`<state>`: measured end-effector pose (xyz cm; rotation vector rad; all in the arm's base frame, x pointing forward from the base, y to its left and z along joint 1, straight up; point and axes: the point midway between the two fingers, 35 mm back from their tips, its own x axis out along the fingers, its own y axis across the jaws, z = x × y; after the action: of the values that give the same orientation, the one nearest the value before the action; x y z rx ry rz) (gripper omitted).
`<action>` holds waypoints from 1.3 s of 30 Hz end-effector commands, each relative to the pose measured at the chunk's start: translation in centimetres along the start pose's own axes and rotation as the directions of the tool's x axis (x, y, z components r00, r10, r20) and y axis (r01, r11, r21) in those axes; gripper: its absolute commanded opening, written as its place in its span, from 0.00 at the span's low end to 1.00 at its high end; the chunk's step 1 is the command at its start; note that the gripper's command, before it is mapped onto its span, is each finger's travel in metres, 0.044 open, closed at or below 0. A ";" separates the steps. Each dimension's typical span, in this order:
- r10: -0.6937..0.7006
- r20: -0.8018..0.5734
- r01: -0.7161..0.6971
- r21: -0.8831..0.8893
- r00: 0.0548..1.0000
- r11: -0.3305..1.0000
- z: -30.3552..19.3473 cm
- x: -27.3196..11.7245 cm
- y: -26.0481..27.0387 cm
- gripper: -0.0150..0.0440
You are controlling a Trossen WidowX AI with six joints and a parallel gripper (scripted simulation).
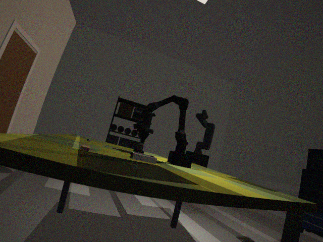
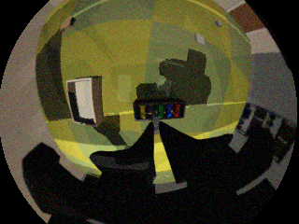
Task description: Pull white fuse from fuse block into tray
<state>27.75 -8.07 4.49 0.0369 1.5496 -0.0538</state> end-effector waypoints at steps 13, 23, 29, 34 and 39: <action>0.002 0.001 -0.002 0.004 1.000 1.000 2.2 -0.6 5.1 0.25; 0.007 0.002 -0.007 0.004 1.000 1.000 3.4 -0.6 10.5 0.25; 0.010 0.002 -0.010 0.004 1.000 1.000 3.7 -0.7 13.9 0.25; 0.013 0.002 -0.013 0.004 1.000 1.000 3.6 -0.7 16.9 0.25; 0.015 0.002 -0.015 0.004 1.000 1.000 3.2 -0.7 19.4 0.25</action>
<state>32.24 10.02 5.13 0.0473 1.5425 -0.0432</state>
